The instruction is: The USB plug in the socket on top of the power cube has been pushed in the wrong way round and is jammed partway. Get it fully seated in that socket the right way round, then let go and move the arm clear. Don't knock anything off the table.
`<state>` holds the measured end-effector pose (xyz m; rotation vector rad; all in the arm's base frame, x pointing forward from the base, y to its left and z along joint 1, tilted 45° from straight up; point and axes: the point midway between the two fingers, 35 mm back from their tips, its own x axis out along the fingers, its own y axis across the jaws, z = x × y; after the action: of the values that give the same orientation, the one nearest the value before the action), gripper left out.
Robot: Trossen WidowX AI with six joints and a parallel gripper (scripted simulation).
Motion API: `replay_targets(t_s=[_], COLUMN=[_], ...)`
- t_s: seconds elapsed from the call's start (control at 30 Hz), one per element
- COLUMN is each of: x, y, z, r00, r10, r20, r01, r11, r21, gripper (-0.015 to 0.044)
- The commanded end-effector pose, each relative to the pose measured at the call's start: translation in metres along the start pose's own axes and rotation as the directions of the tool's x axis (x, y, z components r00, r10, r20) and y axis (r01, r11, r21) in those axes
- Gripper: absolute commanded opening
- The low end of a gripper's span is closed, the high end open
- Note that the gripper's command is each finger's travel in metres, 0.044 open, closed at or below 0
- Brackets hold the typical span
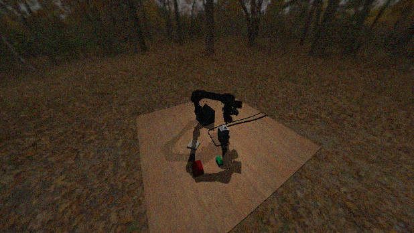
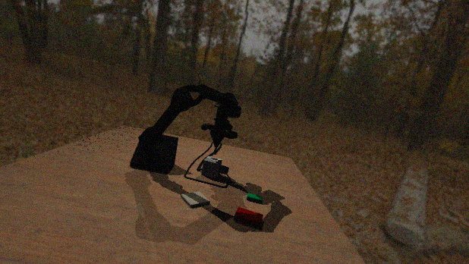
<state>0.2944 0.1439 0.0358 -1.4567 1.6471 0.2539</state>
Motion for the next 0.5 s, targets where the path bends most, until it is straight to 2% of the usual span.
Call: replay_targets(t_s=[0.0, 0.47], x=[0.0000, 0.0000], y=[0.0000, 0.0000], z=[0.0003, 0.0003], r00=[1.000, 1.000], r10=[0.000, 0.000], r20=[0.002, 0.002], r01=[0.000, 0.001], r11=[0.996, 0.898], r21=[-0.093, -0.440], gripper=[0.0000, 0.0000])
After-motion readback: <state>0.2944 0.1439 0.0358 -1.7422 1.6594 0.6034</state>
